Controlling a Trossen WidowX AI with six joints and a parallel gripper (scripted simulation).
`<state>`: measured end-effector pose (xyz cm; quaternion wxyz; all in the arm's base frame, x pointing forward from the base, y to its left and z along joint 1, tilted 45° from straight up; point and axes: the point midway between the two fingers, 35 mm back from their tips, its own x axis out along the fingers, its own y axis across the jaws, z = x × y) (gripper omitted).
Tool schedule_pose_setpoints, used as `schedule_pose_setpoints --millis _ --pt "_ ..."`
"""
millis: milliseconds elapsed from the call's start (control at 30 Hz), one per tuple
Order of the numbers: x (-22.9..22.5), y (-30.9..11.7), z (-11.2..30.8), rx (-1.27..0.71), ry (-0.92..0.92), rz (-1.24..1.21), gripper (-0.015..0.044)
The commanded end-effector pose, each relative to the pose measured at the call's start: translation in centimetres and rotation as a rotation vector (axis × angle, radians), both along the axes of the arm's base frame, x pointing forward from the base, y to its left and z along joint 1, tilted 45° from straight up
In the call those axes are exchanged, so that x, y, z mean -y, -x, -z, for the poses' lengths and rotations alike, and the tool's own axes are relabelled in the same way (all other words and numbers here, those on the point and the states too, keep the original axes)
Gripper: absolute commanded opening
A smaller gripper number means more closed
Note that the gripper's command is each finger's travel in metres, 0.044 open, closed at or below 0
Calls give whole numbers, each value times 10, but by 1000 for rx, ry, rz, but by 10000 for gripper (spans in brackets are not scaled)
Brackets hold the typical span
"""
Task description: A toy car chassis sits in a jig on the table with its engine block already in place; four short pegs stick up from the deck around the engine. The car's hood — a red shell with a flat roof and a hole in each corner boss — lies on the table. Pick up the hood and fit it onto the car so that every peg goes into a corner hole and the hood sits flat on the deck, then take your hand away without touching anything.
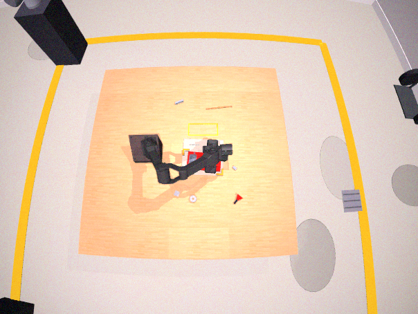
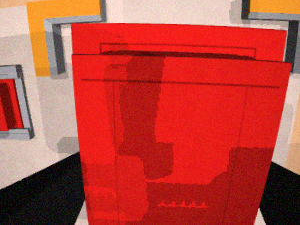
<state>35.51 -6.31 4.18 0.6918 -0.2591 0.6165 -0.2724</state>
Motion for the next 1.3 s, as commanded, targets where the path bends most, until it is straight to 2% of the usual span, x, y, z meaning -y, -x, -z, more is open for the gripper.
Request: schedule_pose_setpoints --millis 0,1267 --pt "1 0 0 -3 4 -3 0" --pt "5 0 4 -2 3 -3 0"
